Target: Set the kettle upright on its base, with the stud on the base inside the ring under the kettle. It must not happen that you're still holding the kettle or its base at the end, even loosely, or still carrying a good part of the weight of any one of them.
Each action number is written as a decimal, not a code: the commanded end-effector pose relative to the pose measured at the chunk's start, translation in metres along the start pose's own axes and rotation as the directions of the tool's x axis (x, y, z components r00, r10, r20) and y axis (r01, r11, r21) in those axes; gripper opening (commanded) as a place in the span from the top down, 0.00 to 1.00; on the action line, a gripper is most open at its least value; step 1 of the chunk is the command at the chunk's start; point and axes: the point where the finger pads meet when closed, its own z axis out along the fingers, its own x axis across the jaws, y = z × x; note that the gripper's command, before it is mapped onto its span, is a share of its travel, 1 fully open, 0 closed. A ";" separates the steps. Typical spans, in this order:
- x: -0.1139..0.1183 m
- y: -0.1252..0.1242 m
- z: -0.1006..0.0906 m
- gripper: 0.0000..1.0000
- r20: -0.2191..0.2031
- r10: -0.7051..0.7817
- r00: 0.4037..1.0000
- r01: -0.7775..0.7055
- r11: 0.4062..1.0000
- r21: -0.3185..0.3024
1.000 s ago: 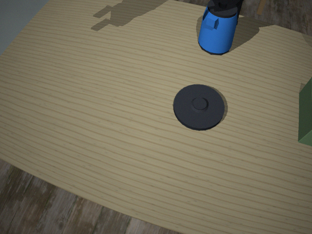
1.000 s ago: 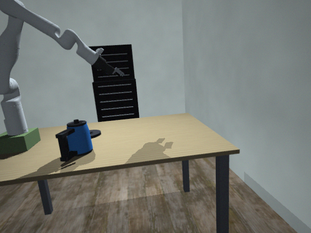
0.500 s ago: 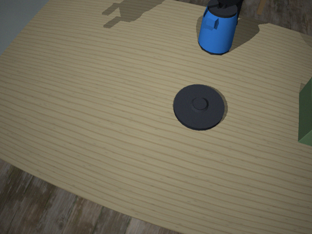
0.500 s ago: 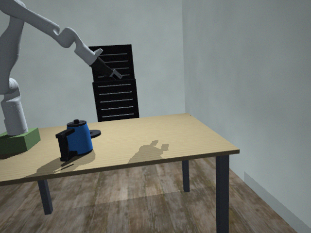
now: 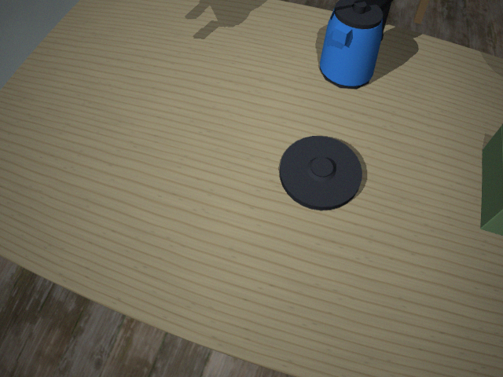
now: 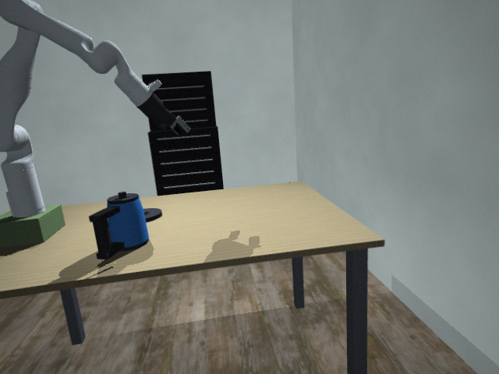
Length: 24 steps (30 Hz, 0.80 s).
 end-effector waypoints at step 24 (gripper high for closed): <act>0.020 0.096 -0.027 0.00 0.092 -0.202 0.975 0.216 0.959 -0.184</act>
